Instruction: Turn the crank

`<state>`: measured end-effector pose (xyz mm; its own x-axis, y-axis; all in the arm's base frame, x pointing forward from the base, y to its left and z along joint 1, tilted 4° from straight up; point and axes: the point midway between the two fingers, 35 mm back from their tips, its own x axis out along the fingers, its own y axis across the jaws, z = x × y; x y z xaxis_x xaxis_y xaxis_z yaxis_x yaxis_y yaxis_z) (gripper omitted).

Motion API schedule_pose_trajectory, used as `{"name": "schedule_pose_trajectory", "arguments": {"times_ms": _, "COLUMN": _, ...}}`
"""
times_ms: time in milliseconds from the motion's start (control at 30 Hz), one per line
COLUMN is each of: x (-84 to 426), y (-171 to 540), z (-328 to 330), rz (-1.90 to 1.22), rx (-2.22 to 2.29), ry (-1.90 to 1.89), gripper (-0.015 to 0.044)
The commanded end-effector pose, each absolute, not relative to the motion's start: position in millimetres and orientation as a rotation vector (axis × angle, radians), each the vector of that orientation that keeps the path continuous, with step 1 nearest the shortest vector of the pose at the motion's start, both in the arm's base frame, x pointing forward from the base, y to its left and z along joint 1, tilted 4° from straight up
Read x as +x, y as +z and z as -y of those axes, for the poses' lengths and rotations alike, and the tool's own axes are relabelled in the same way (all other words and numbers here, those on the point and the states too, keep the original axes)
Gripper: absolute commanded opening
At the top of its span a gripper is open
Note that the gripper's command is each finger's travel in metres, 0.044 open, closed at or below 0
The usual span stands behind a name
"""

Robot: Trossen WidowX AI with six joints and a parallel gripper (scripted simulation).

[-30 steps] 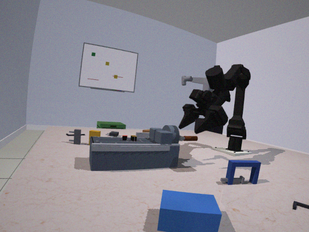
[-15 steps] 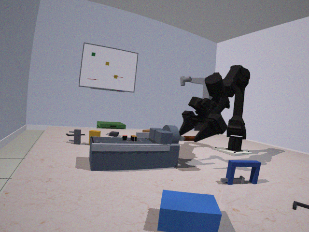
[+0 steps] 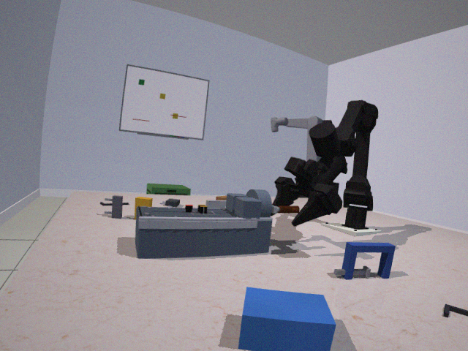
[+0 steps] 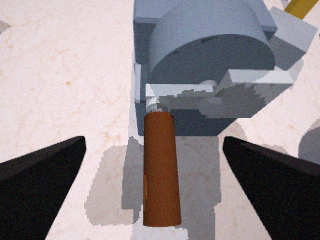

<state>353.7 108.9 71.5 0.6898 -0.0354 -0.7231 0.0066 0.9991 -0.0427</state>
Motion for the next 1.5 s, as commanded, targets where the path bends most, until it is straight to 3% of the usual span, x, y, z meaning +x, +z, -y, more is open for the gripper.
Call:
{"name": "schedule_pose_trajectory", "arguments": {"times_ms": 0, "x": 353.3, "y": 68.9, "z": -108.9, "rz": -0.809, "rx": -0.04, "ry": -0.019, "gripper": 0.044}}
{"name": "schedule_pose_trajectory", "arguments": {"times_ms": 567, "x": 353.3, "y": 68.9, "z": -108.9, "rz": -0.809, "rx": -0.04, "ry": -0.019, "gripper": 0.0}}
{"name": "schedule_pose_trajectory", "arguments": {"times_ms": 1467, "x": 353.2, "y": 88.4, "z": -106.1, "rz": -0.809, "rx": -0.04, "ry": -0.02, "gripper": 0.0}}
